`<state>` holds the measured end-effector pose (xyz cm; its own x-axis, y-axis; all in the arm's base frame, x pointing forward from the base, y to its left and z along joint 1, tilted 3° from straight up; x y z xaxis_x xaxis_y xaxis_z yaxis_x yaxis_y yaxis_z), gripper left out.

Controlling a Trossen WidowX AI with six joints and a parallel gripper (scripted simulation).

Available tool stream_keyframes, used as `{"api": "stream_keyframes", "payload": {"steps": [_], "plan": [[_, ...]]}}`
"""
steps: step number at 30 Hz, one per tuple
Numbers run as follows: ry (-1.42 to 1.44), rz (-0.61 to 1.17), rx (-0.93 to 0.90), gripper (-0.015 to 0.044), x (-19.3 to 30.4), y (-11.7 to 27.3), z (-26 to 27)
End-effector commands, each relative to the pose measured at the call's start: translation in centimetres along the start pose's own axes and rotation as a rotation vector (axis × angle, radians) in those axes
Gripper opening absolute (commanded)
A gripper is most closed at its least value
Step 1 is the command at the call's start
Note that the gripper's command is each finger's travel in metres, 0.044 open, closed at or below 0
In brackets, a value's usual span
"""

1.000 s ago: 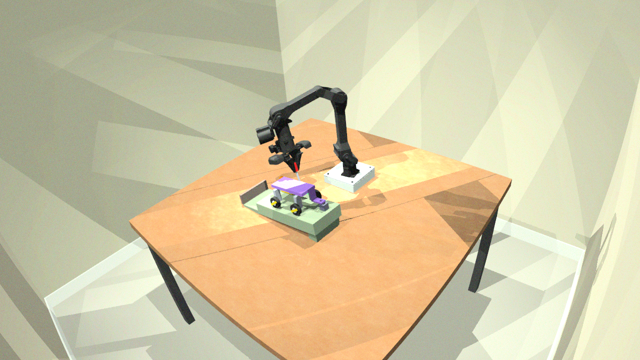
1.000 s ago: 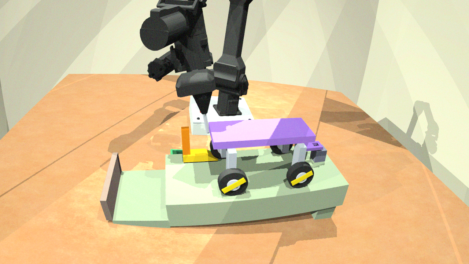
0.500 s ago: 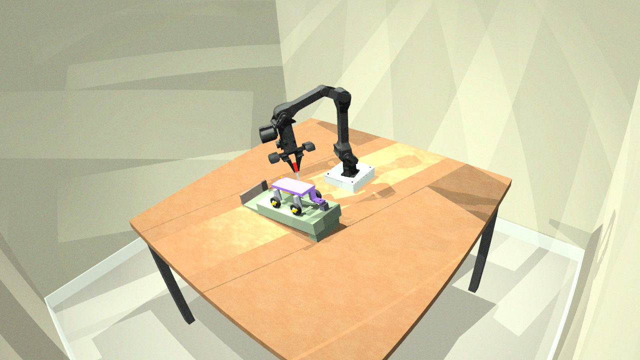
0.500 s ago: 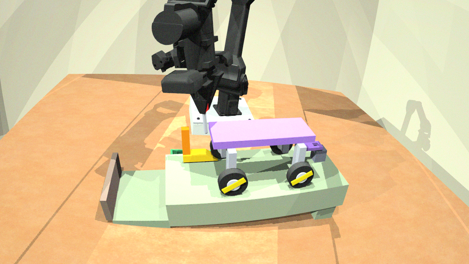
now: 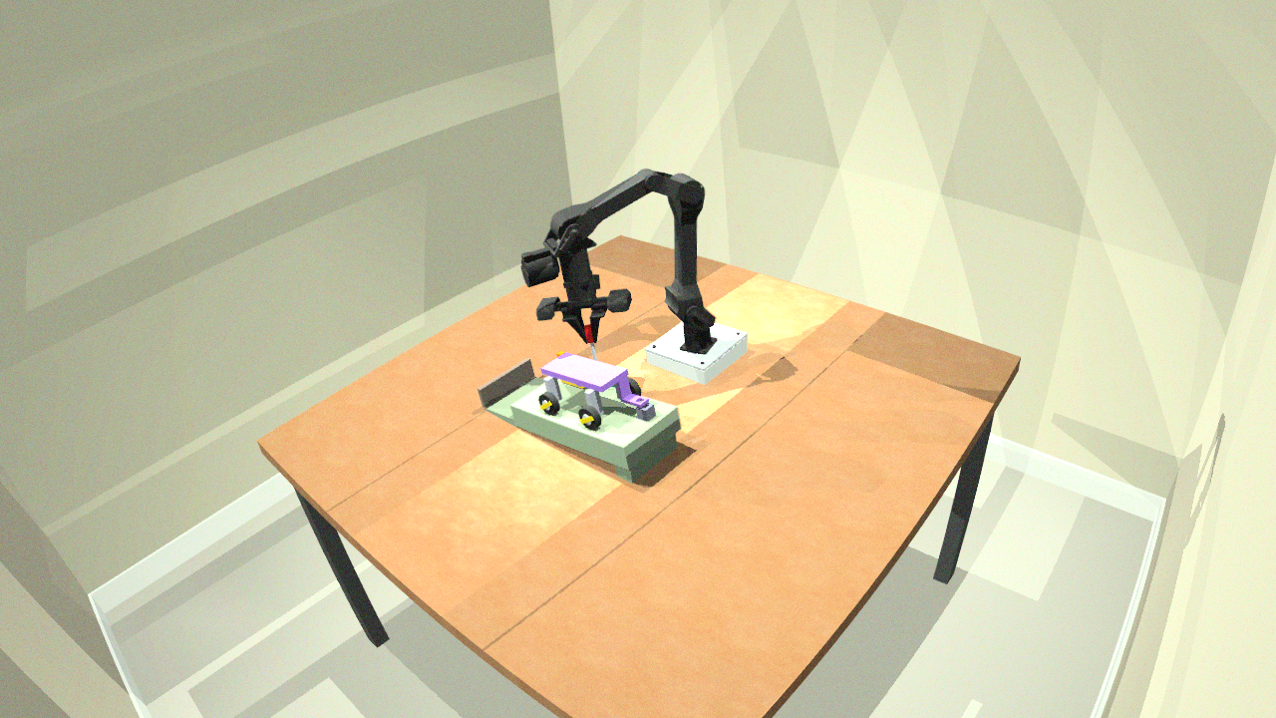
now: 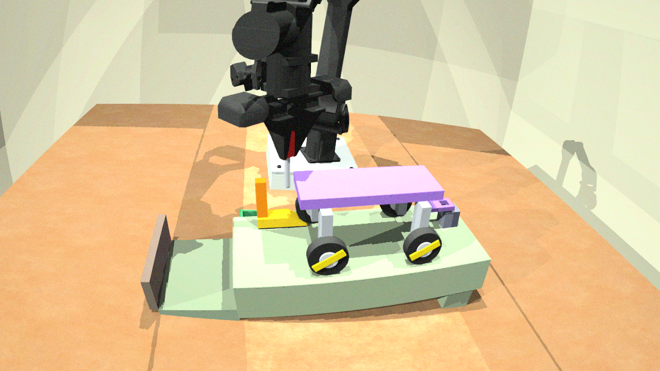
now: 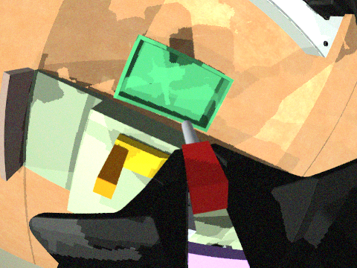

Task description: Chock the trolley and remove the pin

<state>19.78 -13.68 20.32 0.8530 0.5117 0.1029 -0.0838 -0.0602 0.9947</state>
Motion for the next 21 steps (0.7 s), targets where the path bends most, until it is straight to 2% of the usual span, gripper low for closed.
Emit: {"api": "stream_keyframes", "payload": {"steps": [1,15,21], "plan": [[-0.123,-0.017,-0.021,0.0,0.15,0.03,-0.21],[-0.541,-0.051,-0.096,0.0,0.72,0.08,-0.68],[-0.561,-0.052,-0.1,0.0,0.75,0.08,-0.71]]}}
Point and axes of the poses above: the point midway between the two fingers, 35 mm back from their tips, its own y axis back along the fingers, its own z axis across the jaws, x = y × z, the point moved 6 cm from there along y, back along the fingers, and after that the axes turned 7 degrees about y, right-handed, at the moved point
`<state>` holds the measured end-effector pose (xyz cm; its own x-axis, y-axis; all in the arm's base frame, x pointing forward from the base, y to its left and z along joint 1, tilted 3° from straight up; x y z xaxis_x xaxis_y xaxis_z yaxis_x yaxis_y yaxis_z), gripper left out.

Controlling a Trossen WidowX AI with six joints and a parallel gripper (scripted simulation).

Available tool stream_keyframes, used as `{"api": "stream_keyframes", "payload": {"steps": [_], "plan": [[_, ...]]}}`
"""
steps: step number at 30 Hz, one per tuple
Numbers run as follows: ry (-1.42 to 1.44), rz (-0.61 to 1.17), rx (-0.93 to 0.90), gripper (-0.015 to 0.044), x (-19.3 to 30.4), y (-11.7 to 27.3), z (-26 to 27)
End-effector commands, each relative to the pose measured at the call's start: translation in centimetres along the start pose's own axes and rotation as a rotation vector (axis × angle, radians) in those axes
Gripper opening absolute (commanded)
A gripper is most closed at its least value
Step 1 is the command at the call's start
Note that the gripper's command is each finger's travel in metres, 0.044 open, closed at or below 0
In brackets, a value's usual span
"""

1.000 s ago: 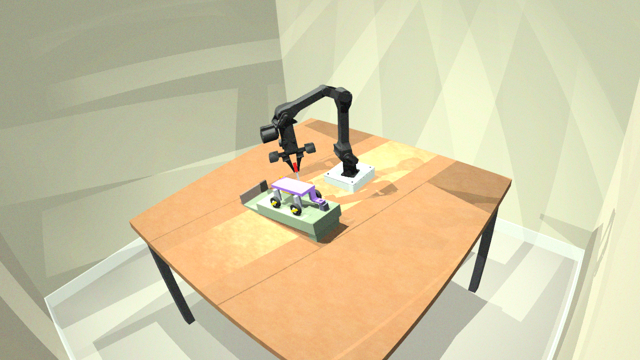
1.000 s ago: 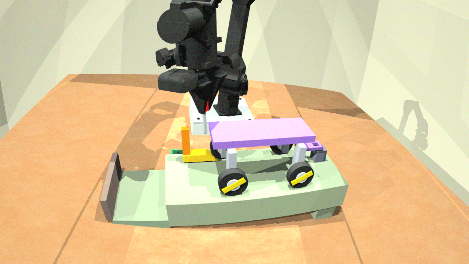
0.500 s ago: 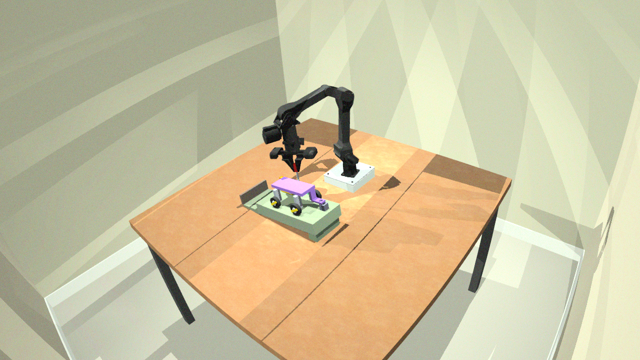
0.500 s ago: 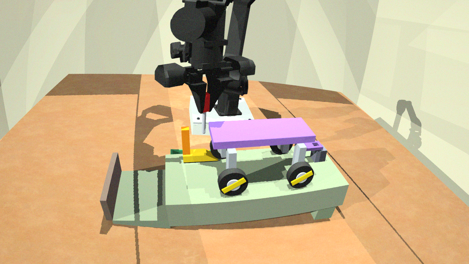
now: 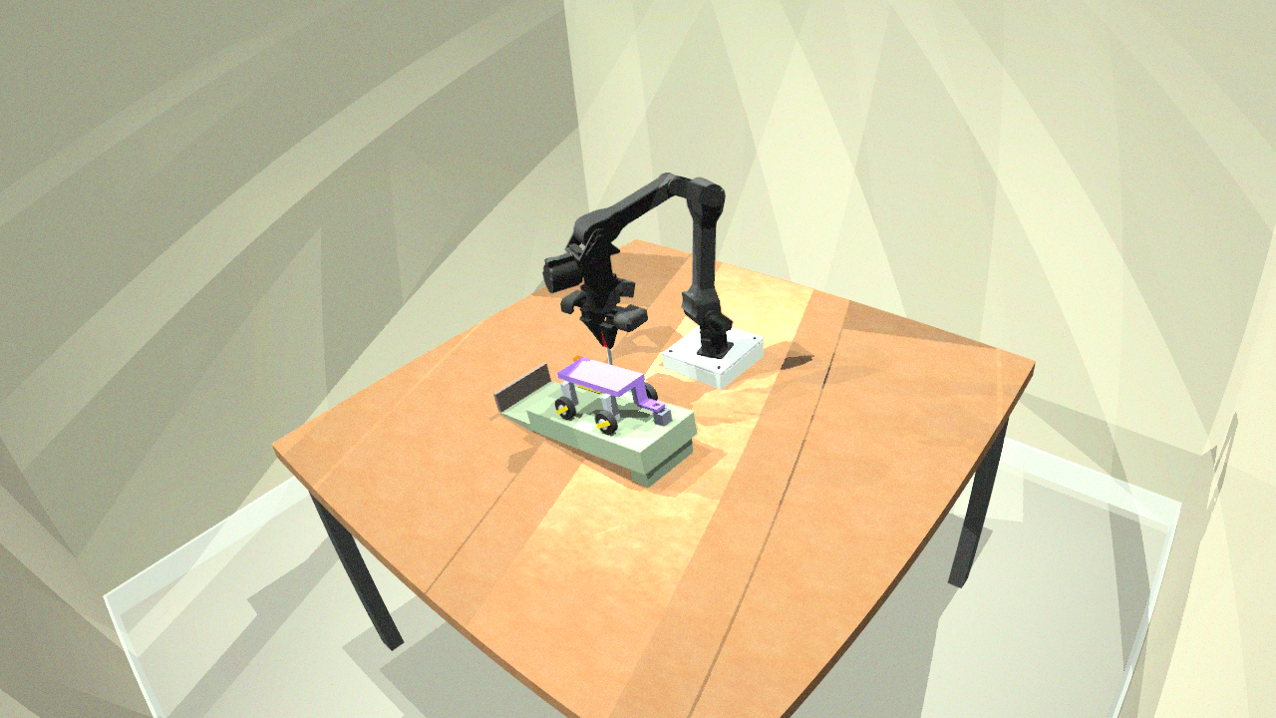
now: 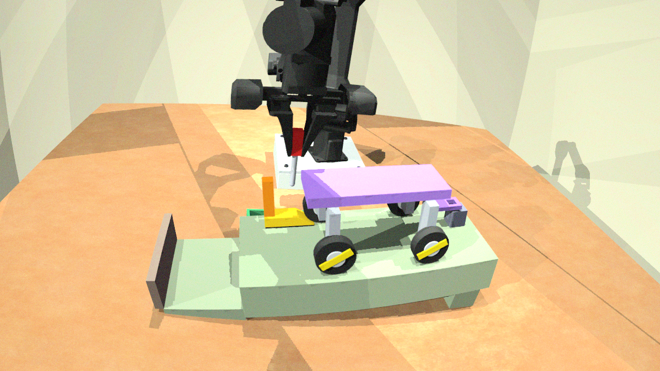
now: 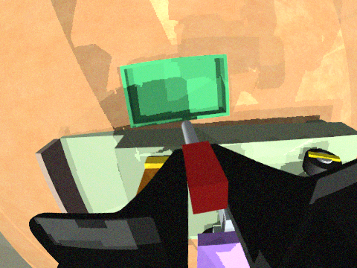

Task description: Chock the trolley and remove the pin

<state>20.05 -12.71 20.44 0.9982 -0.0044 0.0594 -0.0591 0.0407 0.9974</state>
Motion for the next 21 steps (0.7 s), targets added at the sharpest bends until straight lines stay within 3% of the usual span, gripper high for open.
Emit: {"api": "stream_keyframes", "payload": {"steps": [1,15,21], "plan": [[-0.019,0.001,-0.008,0.0,0.0,0.0,0.0],[-0.019,-0.002,-0.01,0.0,-1.6,-2.0,-0.3],[-0.018,-0.016,-0.114,0.0,-1.5,-3.3,-0.6]]}}
Point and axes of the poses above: the point midway between the two fingers, 35 mm back from their tips, its own y axis back along the fingers, its own z axis across the jaws, x = y × z, the point moved 6 cm from there along y, back along the fingers, and after that the axes turned 7 degrees about y, right-handed, at the moved point
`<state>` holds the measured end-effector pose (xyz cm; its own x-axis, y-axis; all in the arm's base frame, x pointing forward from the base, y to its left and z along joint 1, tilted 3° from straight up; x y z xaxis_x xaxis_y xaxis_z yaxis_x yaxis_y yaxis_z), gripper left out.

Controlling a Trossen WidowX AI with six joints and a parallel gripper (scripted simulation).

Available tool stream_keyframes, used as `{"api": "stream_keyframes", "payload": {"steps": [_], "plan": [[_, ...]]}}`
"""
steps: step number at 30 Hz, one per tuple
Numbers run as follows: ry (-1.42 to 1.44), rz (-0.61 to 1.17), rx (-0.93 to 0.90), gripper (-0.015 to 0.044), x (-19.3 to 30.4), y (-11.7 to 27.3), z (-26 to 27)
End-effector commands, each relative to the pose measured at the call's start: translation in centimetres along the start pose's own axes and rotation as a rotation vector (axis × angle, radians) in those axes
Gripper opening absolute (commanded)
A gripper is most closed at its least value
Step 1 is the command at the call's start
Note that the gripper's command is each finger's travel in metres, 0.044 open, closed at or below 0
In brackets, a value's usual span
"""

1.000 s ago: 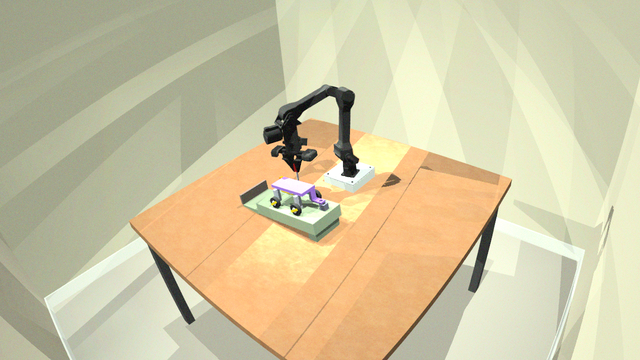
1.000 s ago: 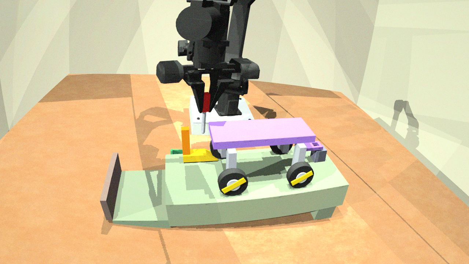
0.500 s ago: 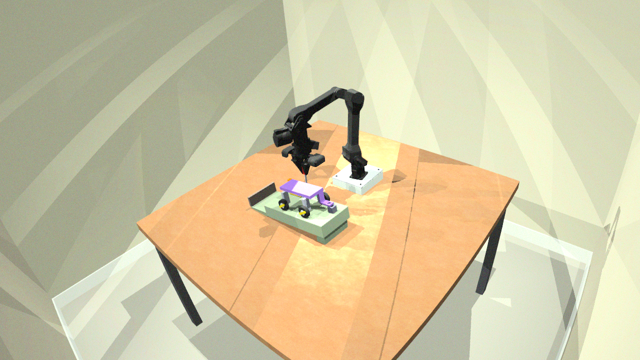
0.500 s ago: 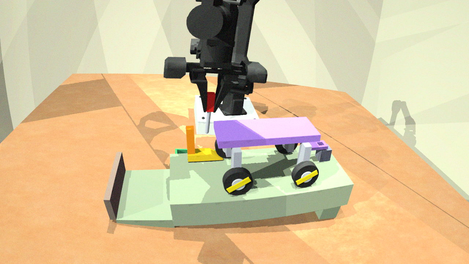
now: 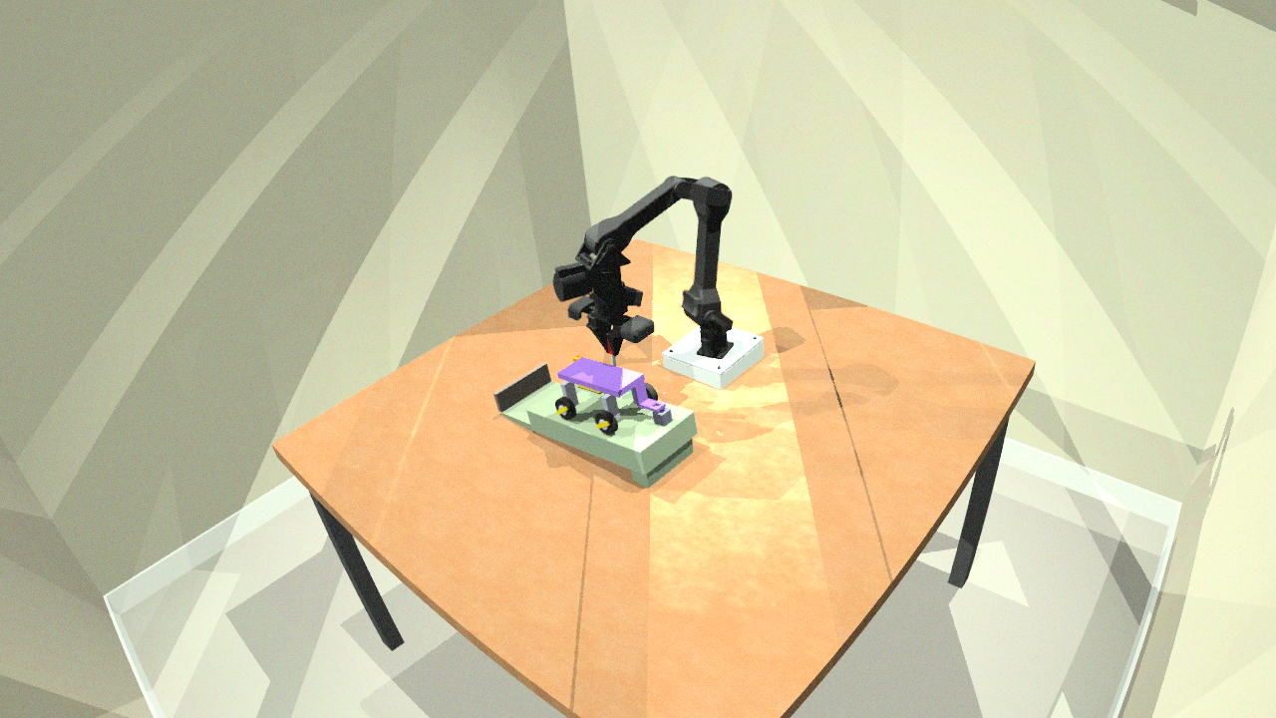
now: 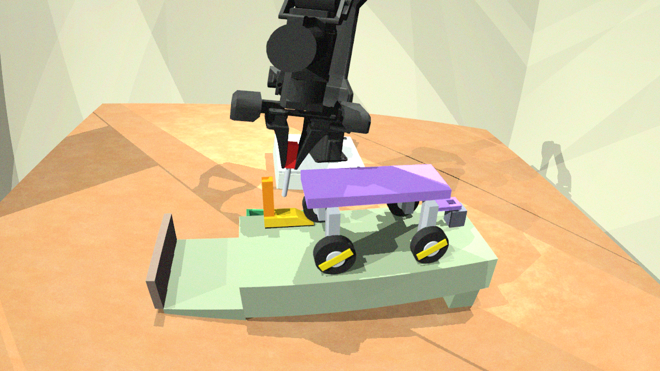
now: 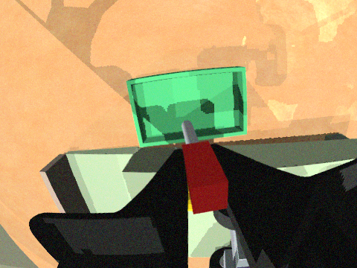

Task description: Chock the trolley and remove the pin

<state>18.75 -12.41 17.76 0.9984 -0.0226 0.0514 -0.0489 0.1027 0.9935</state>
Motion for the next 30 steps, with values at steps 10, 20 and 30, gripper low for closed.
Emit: {"api": "stream_keyframes", "payload": {"steps": [10,20,30], "plan": [[-0.001,-0.009,-0.119,0.0,-0.1,-3.9,0.6],[-0.001,-0.01,-0.12,0.0,-0.3,-6.0,1.6],[-0.001,-0.01,-0.119,0.019,-0.2,-6.0,1.0]]}}
Point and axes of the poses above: the point midway between the two fingers, 35 mm back from their tips, its own y axis back along the fingers, its own z axis across the jaws, x = y × z, the point moved 6 cm from there along y, back along the fingers, and after that the axes turned 7 degrees about y, right-handed, at the moved point
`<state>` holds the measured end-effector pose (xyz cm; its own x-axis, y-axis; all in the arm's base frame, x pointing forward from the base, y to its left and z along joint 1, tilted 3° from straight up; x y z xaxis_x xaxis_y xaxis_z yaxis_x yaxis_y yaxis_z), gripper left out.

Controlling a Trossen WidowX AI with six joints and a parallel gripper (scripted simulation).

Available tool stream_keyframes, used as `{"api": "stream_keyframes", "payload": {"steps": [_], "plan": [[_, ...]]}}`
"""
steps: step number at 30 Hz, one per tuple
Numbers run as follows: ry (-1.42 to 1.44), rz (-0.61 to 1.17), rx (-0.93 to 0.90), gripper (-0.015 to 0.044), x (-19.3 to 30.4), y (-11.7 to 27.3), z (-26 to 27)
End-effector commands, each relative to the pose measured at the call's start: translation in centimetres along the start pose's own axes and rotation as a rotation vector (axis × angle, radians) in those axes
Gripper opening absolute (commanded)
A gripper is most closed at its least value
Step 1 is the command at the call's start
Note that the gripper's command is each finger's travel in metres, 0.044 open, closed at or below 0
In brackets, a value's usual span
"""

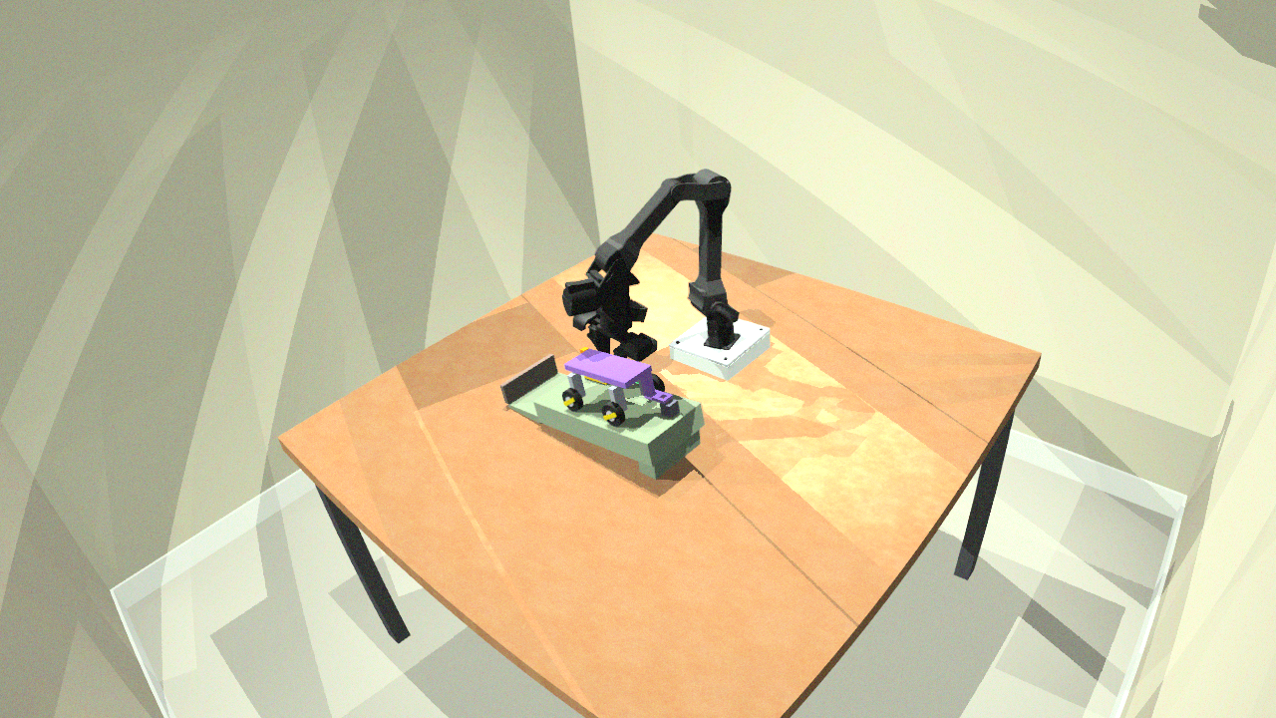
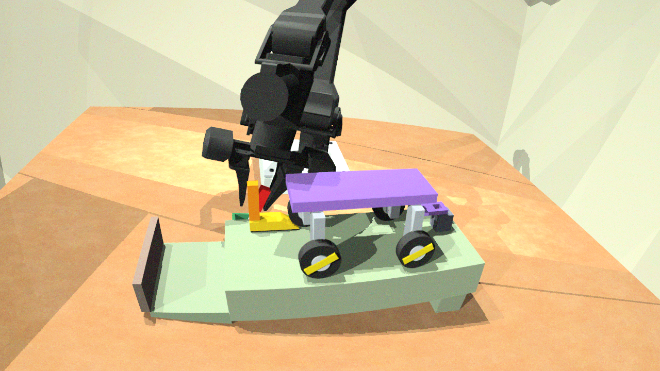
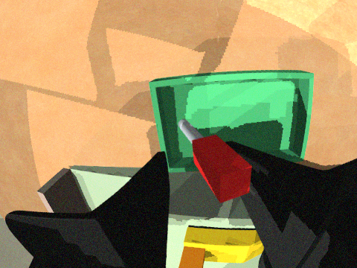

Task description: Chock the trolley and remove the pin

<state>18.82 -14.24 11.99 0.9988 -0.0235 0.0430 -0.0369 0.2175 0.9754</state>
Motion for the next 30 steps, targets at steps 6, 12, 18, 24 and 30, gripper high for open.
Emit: {"api": "stream_keyframes", "payload": {"steps": [6,12,18,24,30], "plan": [[-0.002,-0.001,-0.002,0.019,0.1,-0.1,-0.7],[-0.002,-0.001,-0.002,0.019,0.2,-0.2,-1.1],[-0.002,-0.001,-0.002,0.019,0.3,-0.3,-1.5],[-0.002,-0.001,-0.002,0.019,0.3,-0.4,-1.9],[-0.002,-0.001,-0.001,0.019,0.4,-0.5,-2.2]]}}
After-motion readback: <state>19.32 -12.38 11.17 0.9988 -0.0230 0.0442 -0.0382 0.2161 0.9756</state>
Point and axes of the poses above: the point midway between the two fingers, 35 mm back from their tips, its own y axis back along the fingers, its own z axis across the jaws, x = y × z, the point moved 6 cm from there along y, back along the fingers, and after that the axes turned 7 degrees about y, right-handed, at the moved point
